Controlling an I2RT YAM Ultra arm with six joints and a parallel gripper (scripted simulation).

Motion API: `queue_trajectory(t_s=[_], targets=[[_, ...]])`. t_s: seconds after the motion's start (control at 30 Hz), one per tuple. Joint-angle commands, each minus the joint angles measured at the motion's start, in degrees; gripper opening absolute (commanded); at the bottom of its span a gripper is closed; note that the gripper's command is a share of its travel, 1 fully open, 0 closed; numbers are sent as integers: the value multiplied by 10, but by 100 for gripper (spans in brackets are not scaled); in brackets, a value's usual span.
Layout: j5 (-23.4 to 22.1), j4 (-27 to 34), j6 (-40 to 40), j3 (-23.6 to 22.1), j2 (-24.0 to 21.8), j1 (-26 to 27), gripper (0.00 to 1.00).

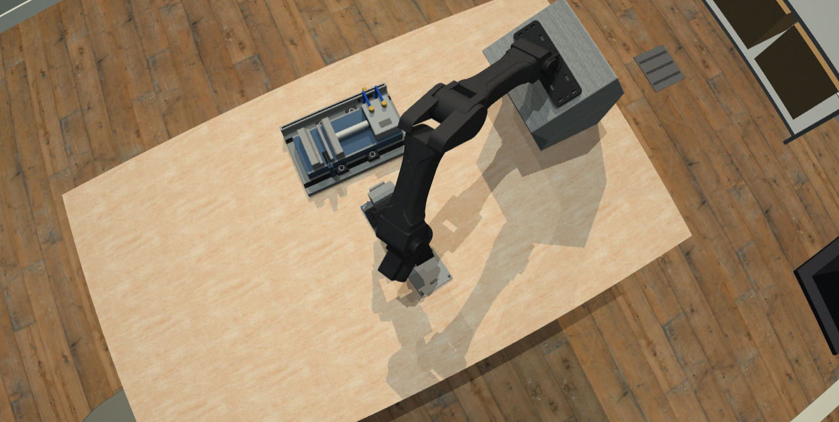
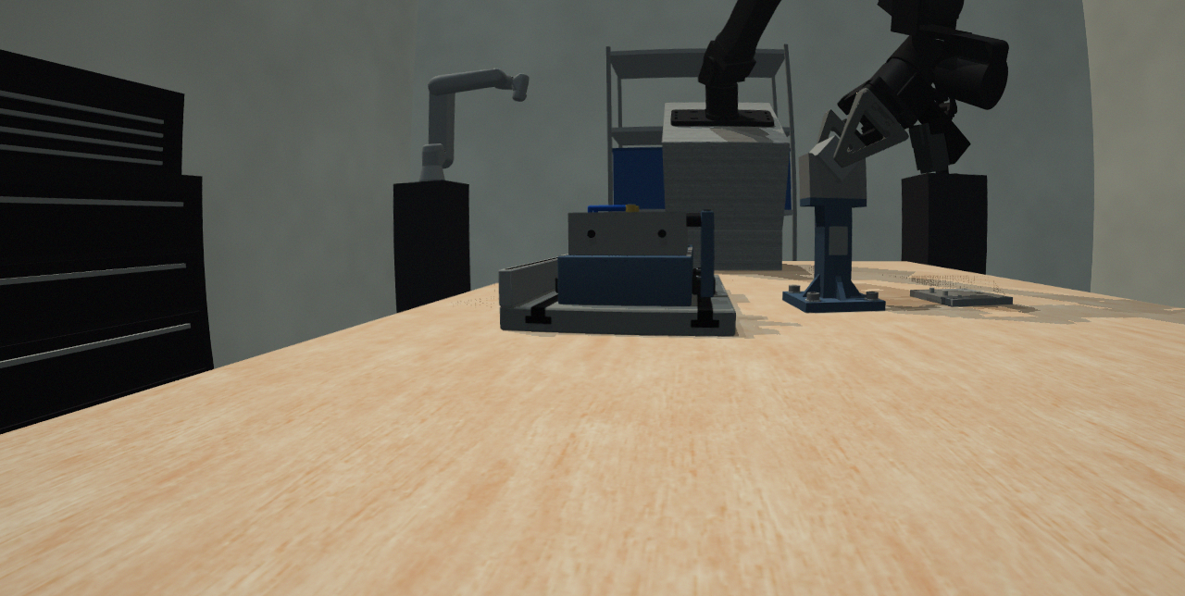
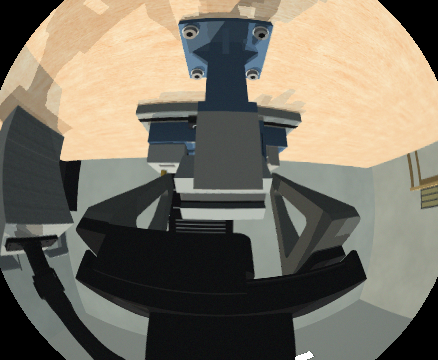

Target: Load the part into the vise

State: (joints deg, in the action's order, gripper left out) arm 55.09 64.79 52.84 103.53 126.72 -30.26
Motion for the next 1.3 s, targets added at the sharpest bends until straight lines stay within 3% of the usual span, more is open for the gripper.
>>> queue_trajectory(t_s=[0.0,0.4,1.27], targets=[[-5,-11,7,-12,-19,3,81],[-16,-33,25,-13,-35,0,81],[-81,-117,96,-92,-91,22,81]])
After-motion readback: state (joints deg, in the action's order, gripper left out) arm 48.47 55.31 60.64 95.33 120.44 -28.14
